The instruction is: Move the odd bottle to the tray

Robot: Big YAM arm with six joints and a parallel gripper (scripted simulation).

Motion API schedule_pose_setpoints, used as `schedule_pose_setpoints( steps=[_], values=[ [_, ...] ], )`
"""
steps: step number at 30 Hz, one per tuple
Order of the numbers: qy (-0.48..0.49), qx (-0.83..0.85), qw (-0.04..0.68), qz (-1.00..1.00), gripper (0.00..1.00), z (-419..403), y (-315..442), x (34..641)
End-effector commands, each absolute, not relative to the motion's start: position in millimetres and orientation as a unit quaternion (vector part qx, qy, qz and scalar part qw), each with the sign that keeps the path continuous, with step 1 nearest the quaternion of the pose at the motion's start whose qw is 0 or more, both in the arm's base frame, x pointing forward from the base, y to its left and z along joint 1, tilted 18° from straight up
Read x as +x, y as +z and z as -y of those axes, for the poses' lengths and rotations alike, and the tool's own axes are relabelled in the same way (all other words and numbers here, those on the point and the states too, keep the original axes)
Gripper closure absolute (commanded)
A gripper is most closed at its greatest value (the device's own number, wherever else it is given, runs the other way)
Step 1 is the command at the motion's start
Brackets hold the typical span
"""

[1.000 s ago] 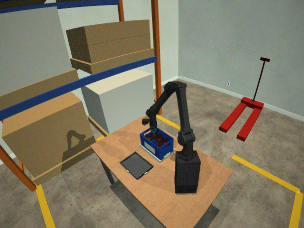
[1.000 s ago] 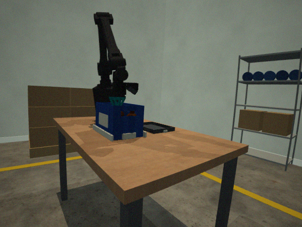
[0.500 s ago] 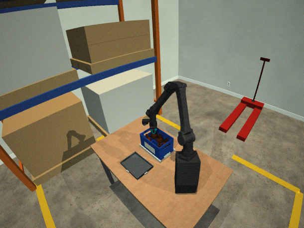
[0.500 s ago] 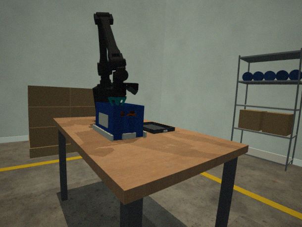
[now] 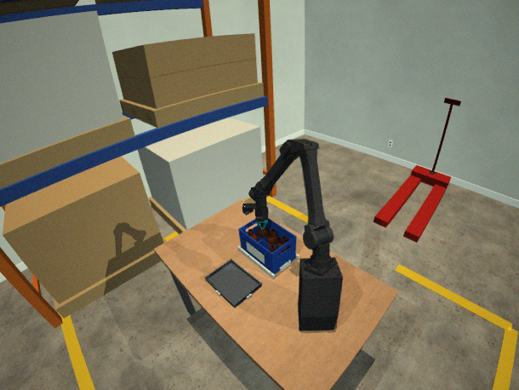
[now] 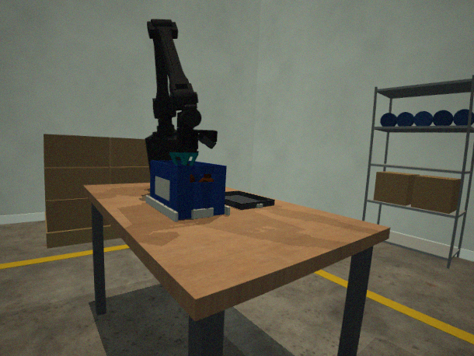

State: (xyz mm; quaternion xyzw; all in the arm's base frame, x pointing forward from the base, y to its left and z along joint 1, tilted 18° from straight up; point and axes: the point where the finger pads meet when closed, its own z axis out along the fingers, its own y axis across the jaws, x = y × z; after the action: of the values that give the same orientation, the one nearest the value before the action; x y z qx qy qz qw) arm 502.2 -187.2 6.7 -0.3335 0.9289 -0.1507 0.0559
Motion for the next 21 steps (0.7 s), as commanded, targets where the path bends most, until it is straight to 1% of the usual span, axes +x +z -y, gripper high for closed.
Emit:
schedule_pose_setpoints(
  steps=[1,7,11,15,21],
  values=[
    [-0.155,-0.333,0.056,-0.929,0.39,195,6,505],
    [-0.155,-0.333,0.057,-0.929,0.39,194,8,505],
    [-0.160,-0.332,0.063,-0.928,0.39,192,25,505],
    [-0.155,-0.333,0.058,-0.928,0.39,189,20,503],
    [-0.158,-0.333,0.065,-0.927,0.39,179,38,504]
  ],
)
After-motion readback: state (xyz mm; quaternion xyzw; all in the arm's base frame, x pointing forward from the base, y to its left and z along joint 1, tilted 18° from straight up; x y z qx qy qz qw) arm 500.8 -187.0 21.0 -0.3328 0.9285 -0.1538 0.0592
